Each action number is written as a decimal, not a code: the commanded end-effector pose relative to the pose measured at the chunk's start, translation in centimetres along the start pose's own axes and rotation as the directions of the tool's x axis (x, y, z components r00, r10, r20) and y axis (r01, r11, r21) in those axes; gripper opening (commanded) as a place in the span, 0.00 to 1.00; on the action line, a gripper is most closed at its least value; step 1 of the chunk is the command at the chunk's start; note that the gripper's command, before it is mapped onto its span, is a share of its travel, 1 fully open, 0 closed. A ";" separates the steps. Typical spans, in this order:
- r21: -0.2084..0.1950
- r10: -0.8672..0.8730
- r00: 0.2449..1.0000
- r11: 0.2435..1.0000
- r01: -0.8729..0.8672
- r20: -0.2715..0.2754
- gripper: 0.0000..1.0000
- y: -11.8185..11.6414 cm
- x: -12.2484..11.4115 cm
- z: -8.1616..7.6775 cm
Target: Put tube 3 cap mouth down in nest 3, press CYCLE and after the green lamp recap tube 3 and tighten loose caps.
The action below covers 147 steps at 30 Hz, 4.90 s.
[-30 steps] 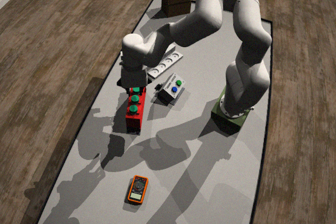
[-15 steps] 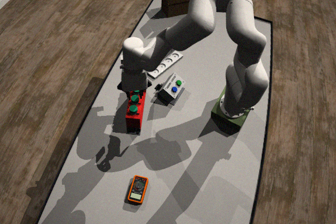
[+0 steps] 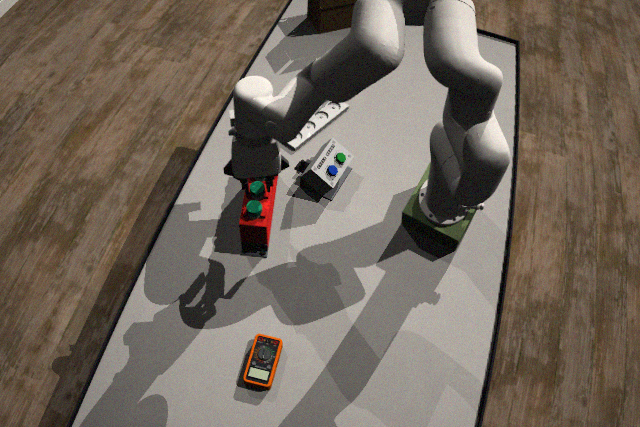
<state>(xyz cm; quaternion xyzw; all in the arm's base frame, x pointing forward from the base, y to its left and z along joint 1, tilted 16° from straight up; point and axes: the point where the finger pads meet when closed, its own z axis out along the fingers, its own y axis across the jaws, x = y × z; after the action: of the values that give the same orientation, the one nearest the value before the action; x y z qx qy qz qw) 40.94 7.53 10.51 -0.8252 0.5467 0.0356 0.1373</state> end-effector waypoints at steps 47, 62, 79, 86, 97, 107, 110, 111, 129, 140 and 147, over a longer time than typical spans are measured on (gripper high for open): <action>0.004 0.277 0.961 0.961 -0.277 0.000 0.00 -0.1 0.1 0.7; 0.004 0.470 0.883 0.883 -0.470 0.001 0.00 -0.1 0.1 0.7; 0.004 0.470 0.883 0.883 -0.470 0.001 0.46 -0.1 0.1 -0.5; 0.004 0.470 0.883 0.883 -0.470 0.001 0.46 -0.1 0.1 -2.0; 0.004 0.237 0.972 0.972 -0.237 0.000 0.46 0.5 2.5 -3.9; 0.004 0.000 1.000 1.000 0.000 -0.002 0.46 1.9 8.4 -3.9; 0.004 0.000 1.000 1.000 0.000 -0.002 0.46 2.4 10.2 -3.9; 0.004 0.000 1.000 1.000 0.000 -0.002 0.46 2.4 10.2 -3.9; 0.004 0.000 1.000 1.000 0.000 -0.002 0.46 2.4 10.2 -0.6; 0.004 0.000 1.000 1.000 0.000 -0.002 0.46 2.4 10.2 -0.2; 0.004 0.000 1.000 1.000 0.000 -0.002 0.46 2.4 10.2 0.2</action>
<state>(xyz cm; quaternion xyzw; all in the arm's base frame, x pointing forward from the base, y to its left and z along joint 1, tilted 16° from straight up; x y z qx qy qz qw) 42.69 -2.35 7.77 -0.8252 0.5467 0.0356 0.1373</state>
